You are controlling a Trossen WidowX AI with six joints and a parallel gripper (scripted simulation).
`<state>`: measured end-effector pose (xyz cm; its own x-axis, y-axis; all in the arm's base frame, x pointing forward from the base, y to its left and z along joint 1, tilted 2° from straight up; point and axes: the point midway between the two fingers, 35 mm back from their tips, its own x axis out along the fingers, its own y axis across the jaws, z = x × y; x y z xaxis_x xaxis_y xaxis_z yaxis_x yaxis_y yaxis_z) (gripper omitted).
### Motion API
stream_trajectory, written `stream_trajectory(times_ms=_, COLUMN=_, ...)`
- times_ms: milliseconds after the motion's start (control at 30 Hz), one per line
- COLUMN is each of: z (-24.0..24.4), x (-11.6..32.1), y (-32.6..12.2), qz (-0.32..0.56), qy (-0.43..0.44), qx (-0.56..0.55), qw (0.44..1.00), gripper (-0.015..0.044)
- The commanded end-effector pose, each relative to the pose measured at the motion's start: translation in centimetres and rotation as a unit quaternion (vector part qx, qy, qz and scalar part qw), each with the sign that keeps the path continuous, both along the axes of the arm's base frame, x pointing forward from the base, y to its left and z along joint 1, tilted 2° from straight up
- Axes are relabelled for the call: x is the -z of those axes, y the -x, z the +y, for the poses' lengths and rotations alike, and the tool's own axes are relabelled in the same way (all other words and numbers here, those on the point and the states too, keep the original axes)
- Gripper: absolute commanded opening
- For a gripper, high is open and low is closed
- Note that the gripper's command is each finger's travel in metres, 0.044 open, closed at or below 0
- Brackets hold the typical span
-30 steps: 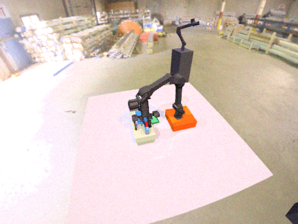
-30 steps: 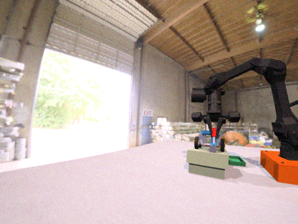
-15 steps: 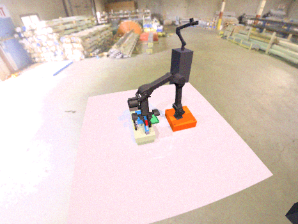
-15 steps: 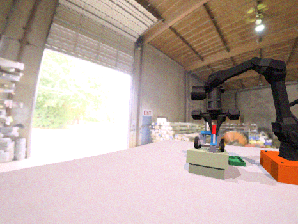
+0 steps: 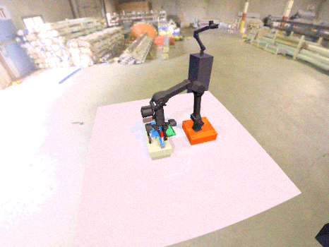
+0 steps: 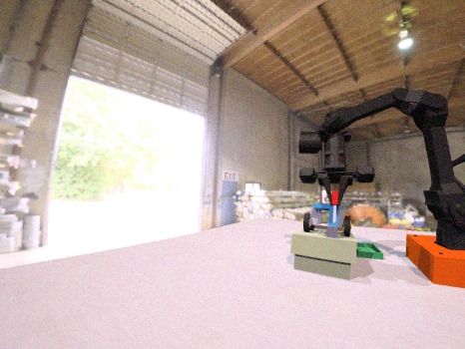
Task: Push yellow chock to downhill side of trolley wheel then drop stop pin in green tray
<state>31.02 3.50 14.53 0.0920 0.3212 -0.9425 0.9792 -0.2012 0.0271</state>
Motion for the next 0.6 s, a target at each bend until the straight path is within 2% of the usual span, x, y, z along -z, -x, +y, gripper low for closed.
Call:
stream_trajectory(times_ms=0, z=0.04, x=-0.51, y=-0.15, qz=-0.006, qy=-0.002, qx=-0.003, qw=1.0, gripper=0.0)
stream_trajectory(times_ms=567, z=0.88, x=-1.16, y=-0.36, qz=-0.006, qy=-0.002, qx=-0.003, qw=1.0, gripper=0.0)
